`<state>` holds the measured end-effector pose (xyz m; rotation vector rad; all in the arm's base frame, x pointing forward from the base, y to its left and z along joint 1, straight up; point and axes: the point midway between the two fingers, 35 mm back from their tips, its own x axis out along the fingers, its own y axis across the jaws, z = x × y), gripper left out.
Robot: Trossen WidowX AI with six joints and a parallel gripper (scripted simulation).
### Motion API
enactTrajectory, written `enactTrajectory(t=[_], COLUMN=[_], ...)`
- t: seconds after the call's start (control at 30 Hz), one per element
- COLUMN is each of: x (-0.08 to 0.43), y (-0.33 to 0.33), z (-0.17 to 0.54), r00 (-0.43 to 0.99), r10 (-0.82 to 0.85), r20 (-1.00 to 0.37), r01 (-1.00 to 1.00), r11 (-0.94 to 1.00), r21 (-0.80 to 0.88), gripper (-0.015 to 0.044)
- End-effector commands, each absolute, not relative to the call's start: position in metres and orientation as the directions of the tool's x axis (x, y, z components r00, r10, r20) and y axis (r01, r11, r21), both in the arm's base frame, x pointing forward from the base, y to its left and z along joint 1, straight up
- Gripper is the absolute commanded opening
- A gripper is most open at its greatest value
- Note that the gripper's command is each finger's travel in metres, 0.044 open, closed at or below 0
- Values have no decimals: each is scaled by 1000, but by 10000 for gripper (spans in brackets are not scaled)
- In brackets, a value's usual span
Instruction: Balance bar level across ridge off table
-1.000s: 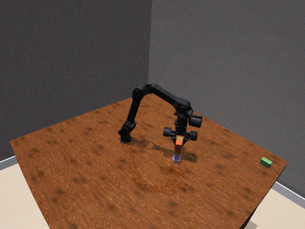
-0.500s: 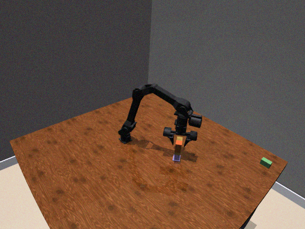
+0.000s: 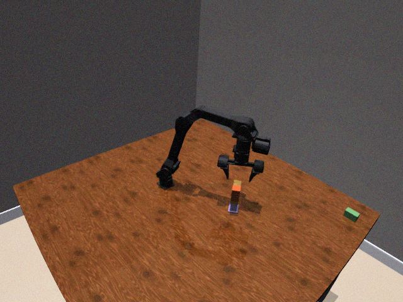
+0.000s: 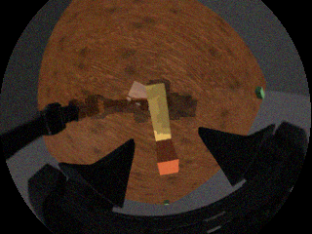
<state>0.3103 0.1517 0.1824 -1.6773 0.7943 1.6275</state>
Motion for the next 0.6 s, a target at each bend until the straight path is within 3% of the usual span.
enactTrajectory(t=[0.0,0.57], x=[306,306], y=[150,149], z=[215,217], r00=[57,57], r10=[29,29], r20=[-998,-998], r01=[-800,-800], r11=[-596,-596], r21=[-63,-64], gripper=[440,440])
